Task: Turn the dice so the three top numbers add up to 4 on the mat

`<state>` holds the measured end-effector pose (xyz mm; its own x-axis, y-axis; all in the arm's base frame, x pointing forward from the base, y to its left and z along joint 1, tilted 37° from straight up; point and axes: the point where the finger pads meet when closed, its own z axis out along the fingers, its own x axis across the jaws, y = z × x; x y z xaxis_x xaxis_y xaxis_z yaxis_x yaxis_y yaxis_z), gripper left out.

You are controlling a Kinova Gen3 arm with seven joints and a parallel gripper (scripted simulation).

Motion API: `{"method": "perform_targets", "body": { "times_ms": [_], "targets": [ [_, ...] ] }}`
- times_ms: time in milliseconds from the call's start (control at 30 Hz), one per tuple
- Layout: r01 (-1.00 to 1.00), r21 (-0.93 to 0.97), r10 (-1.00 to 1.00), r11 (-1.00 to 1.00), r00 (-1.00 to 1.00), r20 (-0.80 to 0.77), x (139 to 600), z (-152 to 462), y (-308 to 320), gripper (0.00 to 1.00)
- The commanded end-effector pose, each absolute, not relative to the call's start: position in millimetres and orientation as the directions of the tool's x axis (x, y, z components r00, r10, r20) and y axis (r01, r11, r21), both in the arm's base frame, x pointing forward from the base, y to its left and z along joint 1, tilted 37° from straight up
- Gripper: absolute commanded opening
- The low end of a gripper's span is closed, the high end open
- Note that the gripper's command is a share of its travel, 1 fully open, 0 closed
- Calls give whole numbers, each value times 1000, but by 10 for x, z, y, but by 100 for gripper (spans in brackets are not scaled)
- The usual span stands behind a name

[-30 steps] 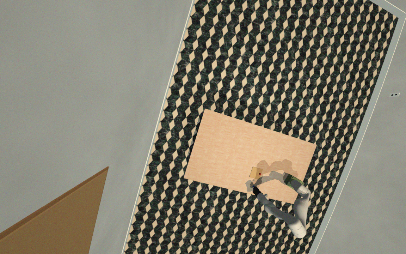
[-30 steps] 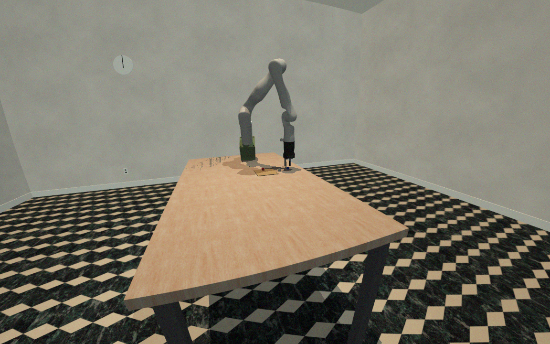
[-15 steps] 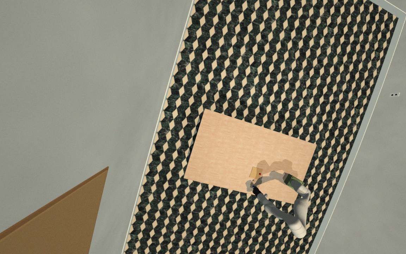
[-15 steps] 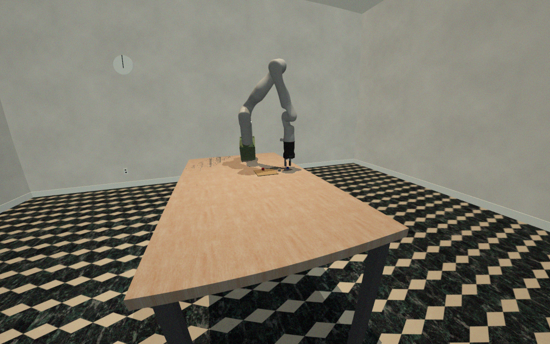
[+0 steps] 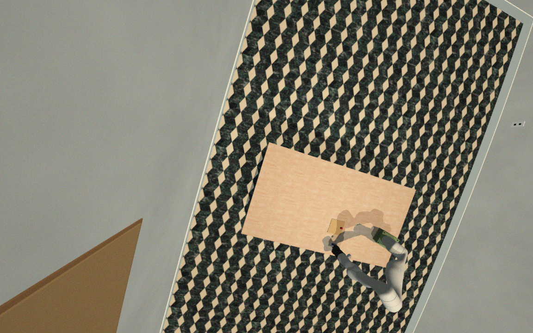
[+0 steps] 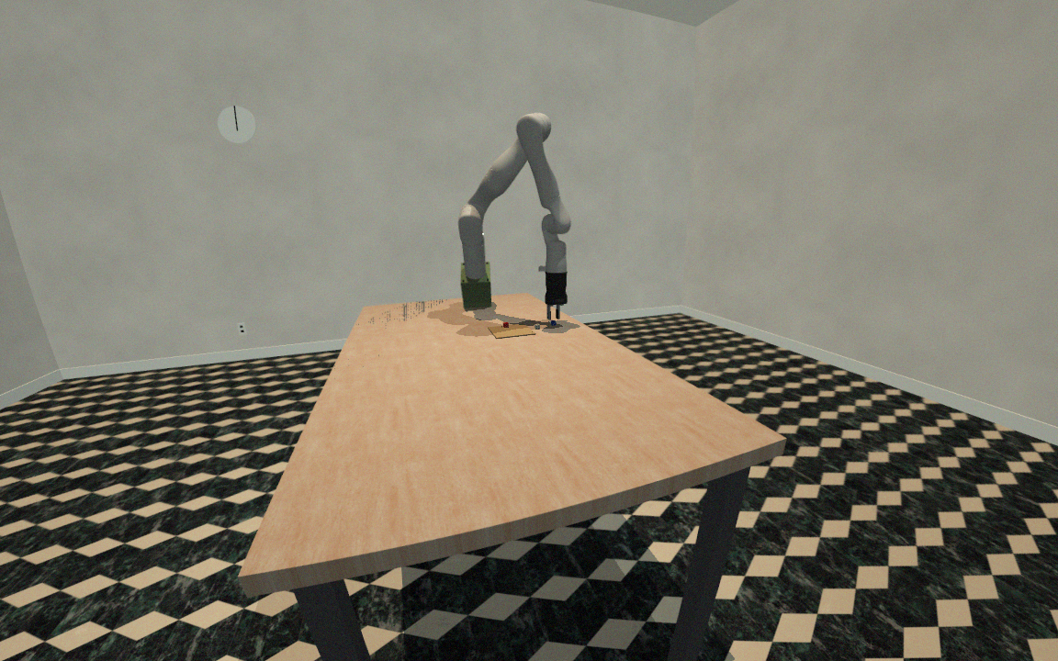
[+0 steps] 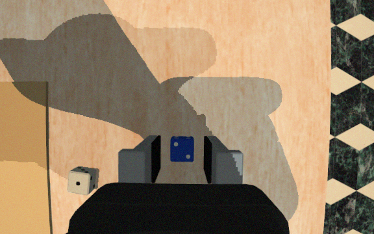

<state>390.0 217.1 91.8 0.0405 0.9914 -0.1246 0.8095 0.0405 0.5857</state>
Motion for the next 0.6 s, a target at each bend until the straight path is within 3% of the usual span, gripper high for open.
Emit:
{"method": "perform_targets", "body": {
  "times_ms": [0, 567],
  "targets": [
    [809, 586, 991, 41, 40, -124, 3905, 912, 2173, 64],
    [809, 586, 991, 41, 40, -124, 4007, 774, 2151, 64]
  ]
}}
